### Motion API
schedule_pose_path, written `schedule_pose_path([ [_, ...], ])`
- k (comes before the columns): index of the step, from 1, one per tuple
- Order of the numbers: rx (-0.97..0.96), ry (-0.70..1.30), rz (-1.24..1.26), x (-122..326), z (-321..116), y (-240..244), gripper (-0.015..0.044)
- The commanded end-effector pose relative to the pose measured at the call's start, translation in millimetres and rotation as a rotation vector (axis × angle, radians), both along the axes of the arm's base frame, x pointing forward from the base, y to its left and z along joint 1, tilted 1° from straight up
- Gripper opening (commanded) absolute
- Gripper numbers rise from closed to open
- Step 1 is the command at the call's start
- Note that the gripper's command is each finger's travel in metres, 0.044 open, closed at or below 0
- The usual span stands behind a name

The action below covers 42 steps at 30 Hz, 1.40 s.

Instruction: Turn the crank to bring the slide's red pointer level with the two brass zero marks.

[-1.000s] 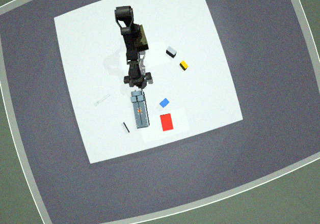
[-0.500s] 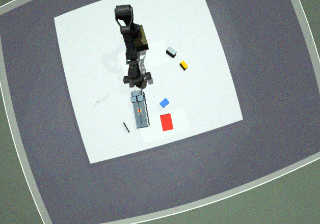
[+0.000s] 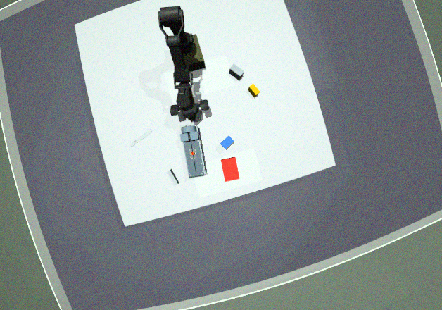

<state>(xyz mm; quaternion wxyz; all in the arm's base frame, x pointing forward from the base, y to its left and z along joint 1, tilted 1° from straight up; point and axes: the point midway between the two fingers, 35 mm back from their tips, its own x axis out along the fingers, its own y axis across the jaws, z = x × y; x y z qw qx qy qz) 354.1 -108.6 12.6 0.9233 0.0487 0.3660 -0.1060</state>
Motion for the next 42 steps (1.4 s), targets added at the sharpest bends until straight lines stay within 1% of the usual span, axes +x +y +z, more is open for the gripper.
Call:
schedule_pose_path([
  [1, -0.002, -0.002, 0.003, -0.3, 1.6, -0.6, 0.0],
  [22, 0.0, -0.001, 0.0, 0.0, 0.4, -0.2, 0.0],
  [38, 0.0, -0.001, 0.0, 0.0, 0.4, -0.2, 0.042],
  [39, 0.0, -0.001, 0.0, 0.0, 0.4, -0.2, 0.044],
  [42, 0.0, -0.001, 0.0, 0.5, 5.9, -0.4, 0.044],
])
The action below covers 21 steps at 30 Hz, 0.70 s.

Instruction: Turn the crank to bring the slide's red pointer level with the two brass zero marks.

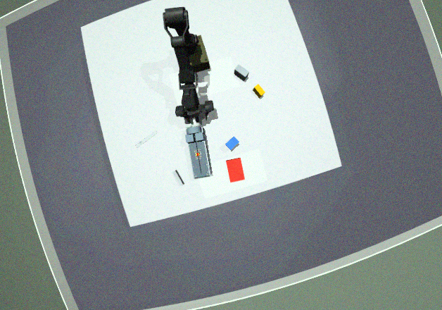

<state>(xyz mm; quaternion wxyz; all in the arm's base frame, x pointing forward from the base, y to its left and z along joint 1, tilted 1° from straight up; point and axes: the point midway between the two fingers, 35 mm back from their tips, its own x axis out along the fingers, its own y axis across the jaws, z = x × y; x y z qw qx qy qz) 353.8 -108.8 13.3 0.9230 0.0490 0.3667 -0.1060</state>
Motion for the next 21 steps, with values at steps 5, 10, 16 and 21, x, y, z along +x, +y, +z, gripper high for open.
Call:
schedule_pose_path([
  [5, -0.001, -0.003, 0.0, 1.2, 24.6, -0.8, 0.044],
  [10, -0.001, -0.003, 0.0, -0.2, 44.4, -0.5, 0.044],
  [16, -0.001, -0.002, 0.0, 0.5, 62.8, -1.0, 0.044],
  [21, -0.001, -0.001, -0.001, -0.6, 106.5, -1.4, 0.044],
])
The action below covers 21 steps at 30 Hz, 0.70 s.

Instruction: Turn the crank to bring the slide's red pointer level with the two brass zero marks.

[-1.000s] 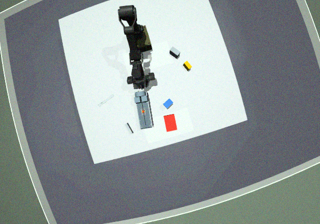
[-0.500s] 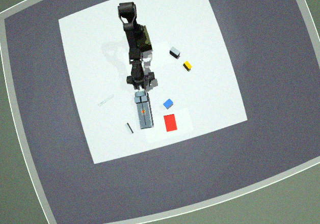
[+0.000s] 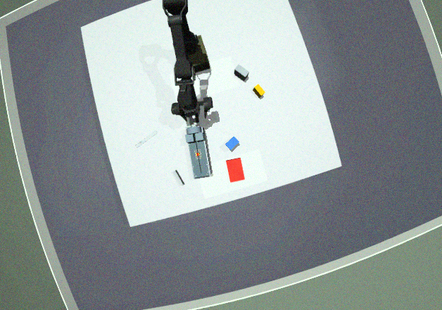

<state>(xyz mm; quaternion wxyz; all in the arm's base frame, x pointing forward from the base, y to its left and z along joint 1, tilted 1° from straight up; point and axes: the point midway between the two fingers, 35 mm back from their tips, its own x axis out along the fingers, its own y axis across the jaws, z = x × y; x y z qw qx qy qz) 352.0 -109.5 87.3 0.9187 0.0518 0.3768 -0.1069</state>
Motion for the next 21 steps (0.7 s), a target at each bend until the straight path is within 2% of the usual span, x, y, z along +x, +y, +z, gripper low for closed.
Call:
schedule_pose_path([
  [1, -0.008, -0.022, 0.002, 0.1, 40.0, -0.4, 0.044],
  [5, -0.005, -0.018, -0.003, 1.8, 45.4, -1.4, 0.044],
  [21, 0.034, 0.049, -0.106, 60.2, 57.6, -29.3, 0.044],
])
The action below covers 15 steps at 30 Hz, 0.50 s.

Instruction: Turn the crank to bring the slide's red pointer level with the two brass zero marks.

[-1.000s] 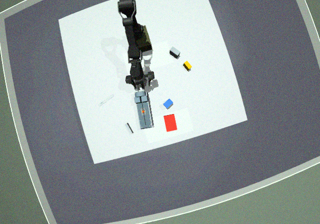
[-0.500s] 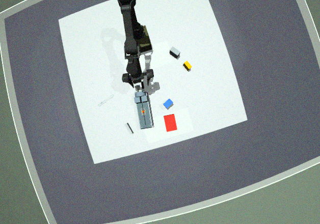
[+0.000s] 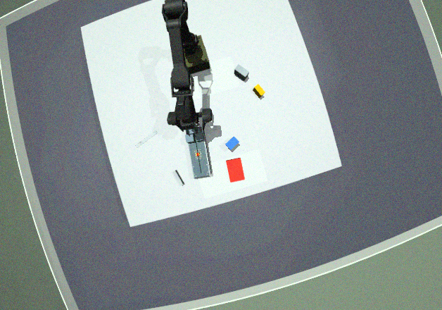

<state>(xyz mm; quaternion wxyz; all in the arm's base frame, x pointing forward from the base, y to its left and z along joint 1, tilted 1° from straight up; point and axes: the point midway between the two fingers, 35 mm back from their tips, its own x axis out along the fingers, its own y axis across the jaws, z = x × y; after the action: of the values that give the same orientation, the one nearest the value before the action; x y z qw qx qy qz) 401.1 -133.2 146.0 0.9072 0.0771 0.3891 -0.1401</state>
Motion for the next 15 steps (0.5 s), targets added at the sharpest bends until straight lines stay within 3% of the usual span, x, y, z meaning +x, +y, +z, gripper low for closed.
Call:
schedule_pose_path([
  [1, 0.012, 0.023, -0.031, 14.7, -0.8, -7.1, 0.044],
  [15, 0.05, 0.068, -0.115, 52.7, -9.4, -22.0, 0.044],
])
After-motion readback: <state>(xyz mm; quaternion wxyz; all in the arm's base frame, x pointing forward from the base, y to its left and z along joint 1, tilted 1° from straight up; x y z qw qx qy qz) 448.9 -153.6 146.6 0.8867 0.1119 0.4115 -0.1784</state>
